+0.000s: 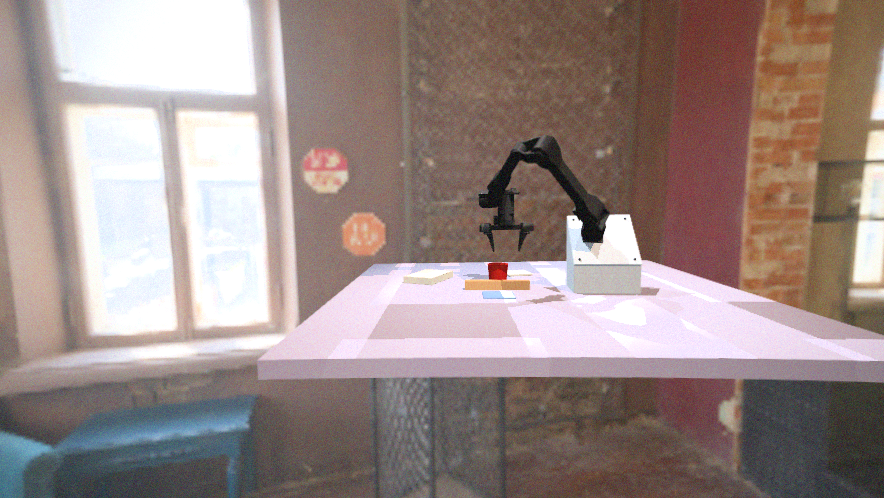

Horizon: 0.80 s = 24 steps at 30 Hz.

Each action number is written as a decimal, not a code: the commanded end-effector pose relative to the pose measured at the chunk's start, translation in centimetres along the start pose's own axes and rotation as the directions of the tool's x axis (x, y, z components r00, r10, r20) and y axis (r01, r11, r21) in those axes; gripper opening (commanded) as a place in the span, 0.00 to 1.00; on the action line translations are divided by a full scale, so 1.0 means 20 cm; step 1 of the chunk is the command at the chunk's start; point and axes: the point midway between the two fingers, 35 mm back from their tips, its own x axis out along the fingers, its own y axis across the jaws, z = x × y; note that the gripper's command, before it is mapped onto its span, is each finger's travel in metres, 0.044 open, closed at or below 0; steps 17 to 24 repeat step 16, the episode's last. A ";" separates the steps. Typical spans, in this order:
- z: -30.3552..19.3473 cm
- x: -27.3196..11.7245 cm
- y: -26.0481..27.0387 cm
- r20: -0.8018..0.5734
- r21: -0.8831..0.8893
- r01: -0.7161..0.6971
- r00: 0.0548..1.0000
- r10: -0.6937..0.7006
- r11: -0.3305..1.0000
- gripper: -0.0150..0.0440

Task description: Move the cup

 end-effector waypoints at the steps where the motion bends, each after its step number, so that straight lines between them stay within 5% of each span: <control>1: 0.00 -0.12 0.01 0.012 -0.011 -0.006 1.000 0.006 1.000 1.00; 24: 0.00 -0.16 0.00 0.008 -0.005 -0.010 1.000 0.010 1.000 1.00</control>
